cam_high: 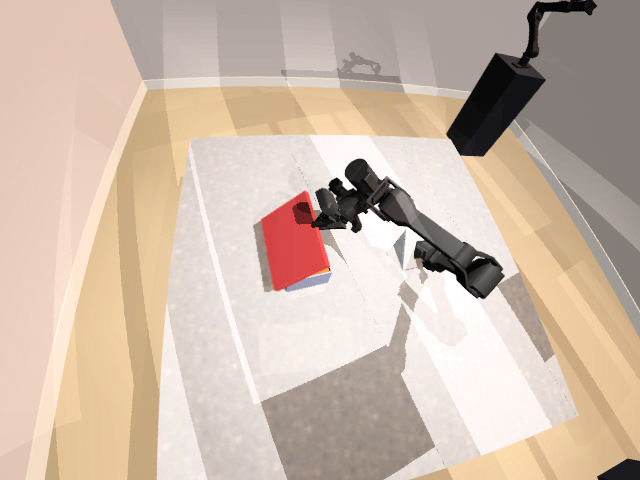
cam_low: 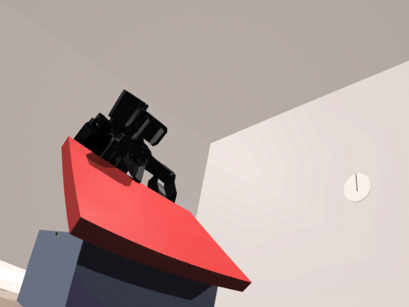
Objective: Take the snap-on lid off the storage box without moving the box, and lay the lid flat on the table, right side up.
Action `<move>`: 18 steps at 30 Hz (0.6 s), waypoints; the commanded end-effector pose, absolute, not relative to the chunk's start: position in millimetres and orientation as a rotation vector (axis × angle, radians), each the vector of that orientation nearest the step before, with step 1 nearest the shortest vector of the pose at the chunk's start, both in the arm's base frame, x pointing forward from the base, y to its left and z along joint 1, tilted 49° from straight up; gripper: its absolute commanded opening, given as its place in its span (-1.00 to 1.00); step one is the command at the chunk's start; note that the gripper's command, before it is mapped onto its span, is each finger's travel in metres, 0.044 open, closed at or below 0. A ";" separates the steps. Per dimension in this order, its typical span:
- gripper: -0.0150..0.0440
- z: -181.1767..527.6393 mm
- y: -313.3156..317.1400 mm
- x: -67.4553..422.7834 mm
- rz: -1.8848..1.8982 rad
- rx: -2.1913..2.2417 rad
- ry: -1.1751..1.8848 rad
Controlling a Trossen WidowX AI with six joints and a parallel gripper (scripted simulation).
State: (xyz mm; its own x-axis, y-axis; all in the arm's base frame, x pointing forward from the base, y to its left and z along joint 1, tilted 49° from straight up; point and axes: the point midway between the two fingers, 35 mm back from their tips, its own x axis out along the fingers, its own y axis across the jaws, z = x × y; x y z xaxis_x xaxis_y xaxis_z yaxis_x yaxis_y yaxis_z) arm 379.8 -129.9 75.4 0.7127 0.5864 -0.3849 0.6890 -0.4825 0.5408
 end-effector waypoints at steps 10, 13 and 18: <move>-0.49 91.0 -146.8 382.6 -0.177 2.217 0.951; -0.49 93.6 -149.7 382.9 -0.177 2.217 0.951; -0.49 97.9 -154.5 383.2 -0.177 2.217 0.951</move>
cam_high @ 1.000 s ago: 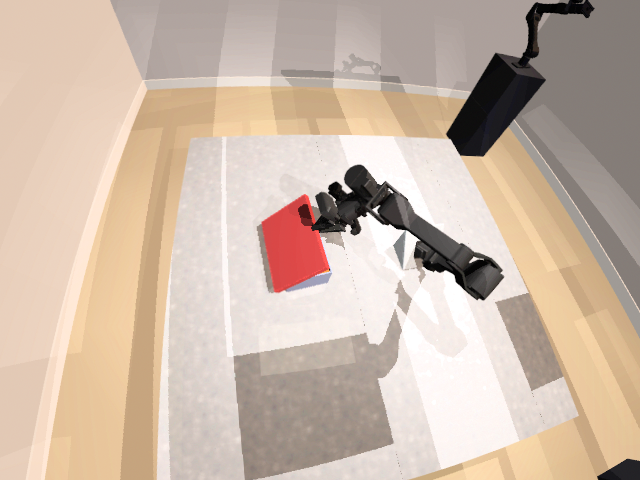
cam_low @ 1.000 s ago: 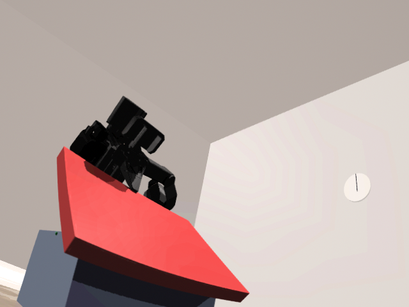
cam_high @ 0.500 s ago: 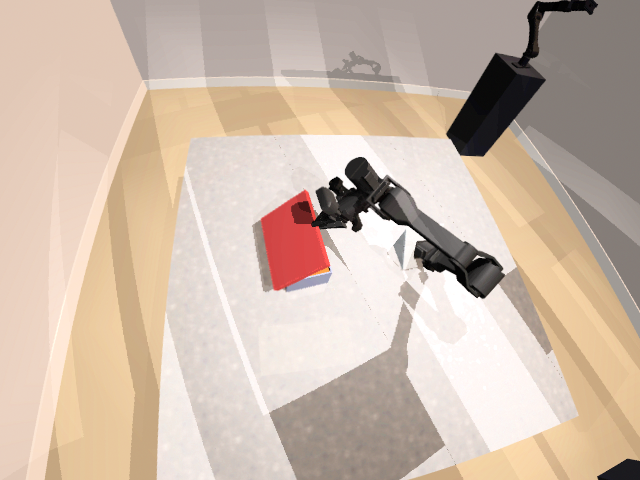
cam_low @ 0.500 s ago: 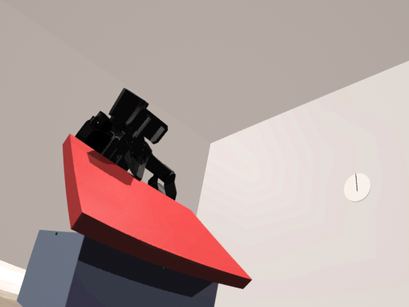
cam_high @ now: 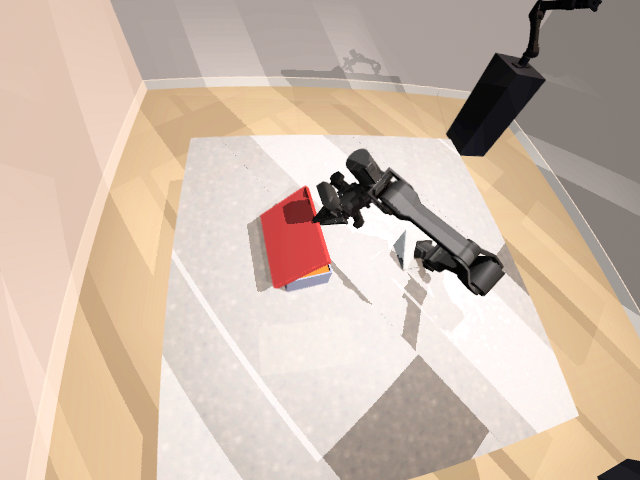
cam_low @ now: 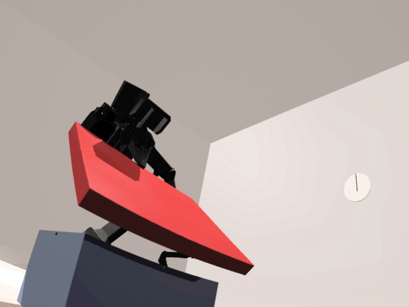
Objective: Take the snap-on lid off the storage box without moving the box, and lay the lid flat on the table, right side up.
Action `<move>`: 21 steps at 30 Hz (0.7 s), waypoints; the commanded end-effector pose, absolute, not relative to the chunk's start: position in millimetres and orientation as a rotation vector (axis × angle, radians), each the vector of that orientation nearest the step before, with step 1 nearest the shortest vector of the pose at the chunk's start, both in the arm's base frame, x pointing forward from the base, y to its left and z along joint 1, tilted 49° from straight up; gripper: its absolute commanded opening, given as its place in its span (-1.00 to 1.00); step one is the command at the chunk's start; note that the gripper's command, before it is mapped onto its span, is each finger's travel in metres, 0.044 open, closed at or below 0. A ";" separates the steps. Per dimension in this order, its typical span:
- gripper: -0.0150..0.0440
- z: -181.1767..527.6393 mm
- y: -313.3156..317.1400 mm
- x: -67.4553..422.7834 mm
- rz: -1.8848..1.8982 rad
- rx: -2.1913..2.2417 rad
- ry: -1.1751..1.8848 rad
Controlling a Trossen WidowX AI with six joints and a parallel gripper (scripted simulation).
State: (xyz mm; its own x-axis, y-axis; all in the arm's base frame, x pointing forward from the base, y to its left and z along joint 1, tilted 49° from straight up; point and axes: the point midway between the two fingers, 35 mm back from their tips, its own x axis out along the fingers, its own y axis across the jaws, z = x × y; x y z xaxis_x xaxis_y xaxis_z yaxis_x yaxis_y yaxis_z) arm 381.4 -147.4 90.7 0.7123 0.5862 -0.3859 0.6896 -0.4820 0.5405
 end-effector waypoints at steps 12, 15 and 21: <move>-0.49 101.4 -154.9 381.7 -0.177 2.217 0.951; -0.49 105.0 -148.4 379.1 -0.177 2.217 0.952; -0.49 113.4 -140.8 376.1 -0.178 2.218 0.952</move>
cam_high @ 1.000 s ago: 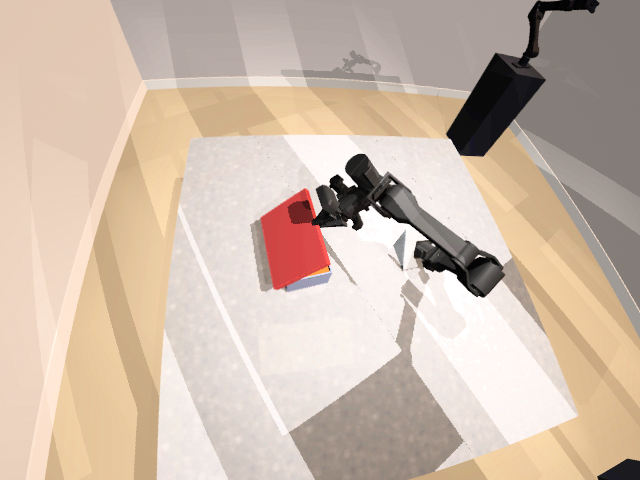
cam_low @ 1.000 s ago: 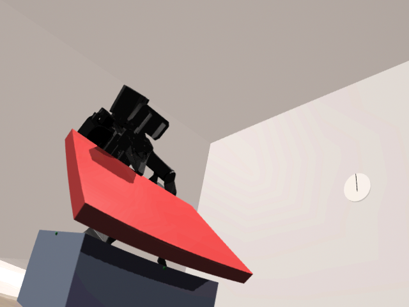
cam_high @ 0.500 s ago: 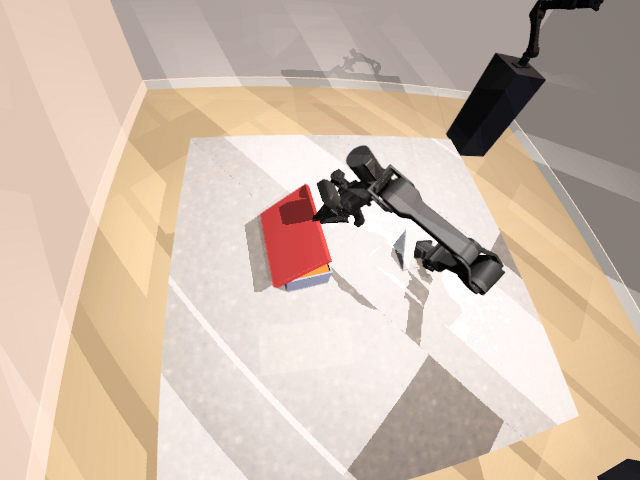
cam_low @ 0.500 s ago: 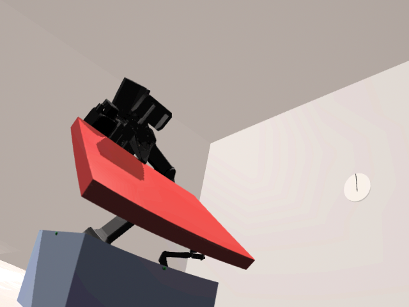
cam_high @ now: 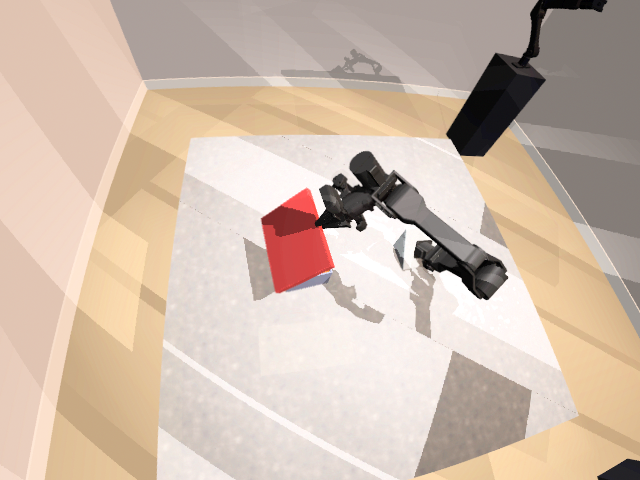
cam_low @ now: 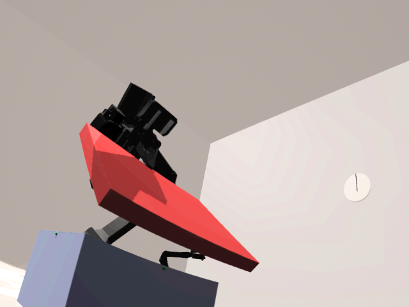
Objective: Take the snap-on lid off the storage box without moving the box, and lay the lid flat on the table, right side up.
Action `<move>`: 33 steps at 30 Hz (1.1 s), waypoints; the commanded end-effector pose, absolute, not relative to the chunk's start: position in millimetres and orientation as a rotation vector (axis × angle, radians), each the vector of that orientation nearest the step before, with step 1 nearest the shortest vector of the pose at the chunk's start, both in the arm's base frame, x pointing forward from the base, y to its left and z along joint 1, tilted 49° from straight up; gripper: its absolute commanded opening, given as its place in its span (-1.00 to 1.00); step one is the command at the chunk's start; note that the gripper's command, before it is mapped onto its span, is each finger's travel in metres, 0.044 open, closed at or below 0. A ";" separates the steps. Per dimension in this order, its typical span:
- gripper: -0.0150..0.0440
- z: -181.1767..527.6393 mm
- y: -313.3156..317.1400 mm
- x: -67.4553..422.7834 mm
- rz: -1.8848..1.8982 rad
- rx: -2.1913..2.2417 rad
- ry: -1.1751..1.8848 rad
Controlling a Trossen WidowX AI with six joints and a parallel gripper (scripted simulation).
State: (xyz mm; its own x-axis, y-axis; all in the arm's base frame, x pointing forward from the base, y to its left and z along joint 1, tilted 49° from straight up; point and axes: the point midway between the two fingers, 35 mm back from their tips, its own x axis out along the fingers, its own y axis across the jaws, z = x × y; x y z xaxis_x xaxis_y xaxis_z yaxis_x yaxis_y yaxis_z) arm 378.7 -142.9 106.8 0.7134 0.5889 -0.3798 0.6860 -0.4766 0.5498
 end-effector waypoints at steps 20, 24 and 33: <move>-0.49 142.2 -115.4 366.2 -0.178 2.220 0.953; -0.49 147.9 -110.3 364.2 -0.178 2.221 0.954; -0.49 161.0 -98.9 359.8 -0.179 2.222 0.954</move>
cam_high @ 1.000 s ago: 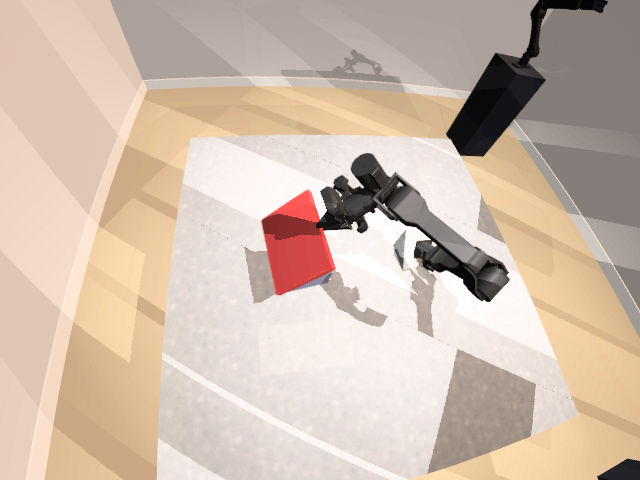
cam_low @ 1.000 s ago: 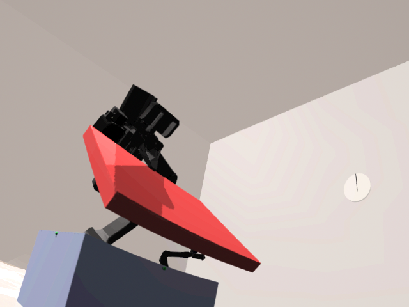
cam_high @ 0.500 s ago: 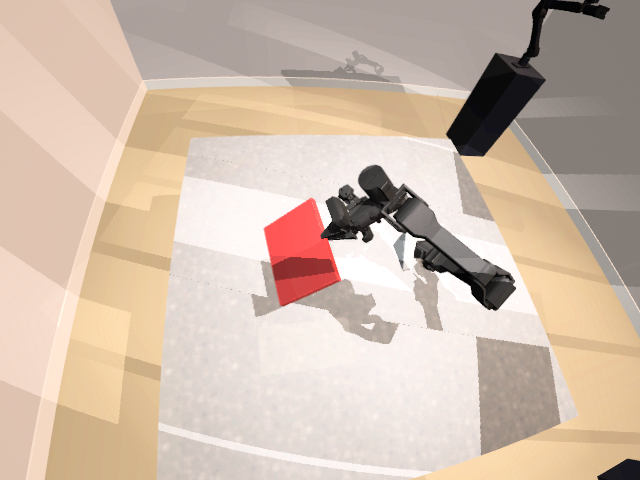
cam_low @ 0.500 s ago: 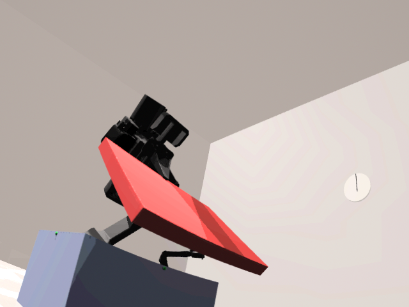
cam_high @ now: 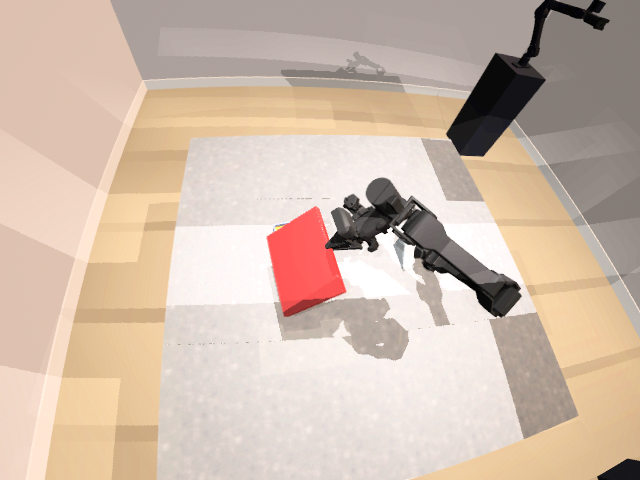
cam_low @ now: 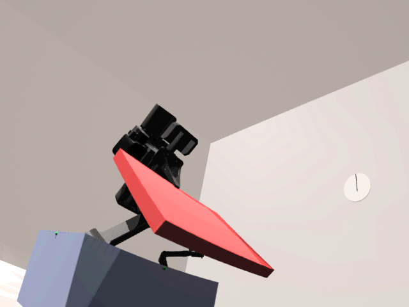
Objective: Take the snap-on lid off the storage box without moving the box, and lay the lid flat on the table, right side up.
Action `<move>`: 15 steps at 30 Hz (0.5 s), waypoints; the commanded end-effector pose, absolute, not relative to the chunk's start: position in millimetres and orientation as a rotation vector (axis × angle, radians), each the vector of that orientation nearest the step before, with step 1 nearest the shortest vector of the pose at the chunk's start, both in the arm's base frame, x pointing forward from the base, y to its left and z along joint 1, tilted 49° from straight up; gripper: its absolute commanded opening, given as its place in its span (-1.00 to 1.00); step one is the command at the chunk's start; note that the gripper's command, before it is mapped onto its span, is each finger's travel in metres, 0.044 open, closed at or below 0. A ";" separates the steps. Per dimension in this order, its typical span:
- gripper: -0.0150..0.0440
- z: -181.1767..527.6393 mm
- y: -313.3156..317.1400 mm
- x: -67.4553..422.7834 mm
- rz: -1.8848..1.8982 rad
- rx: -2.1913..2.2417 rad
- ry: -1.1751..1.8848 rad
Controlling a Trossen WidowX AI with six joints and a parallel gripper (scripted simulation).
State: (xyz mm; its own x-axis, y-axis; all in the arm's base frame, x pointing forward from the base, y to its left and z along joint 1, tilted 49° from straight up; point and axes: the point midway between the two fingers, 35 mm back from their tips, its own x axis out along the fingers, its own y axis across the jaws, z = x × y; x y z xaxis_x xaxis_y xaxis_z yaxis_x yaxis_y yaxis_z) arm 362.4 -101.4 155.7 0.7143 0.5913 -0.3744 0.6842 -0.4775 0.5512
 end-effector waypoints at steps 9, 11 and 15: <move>-0.49 174.0 -87.5 355.3 -0.179 2.223 0.955; -0.49 176.9 -85.0 354.3 -0.179 2.223 0.955; -0.49 182.7 -80.0 352.3 -0.179 2.223 0.955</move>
State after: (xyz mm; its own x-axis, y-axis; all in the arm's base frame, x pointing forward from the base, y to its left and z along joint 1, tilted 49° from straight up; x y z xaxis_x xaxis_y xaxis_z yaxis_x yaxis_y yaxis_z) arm 354.8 -82.4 177.5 0.7135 0.5923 -0.3743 0.6852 -0.4781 0.5495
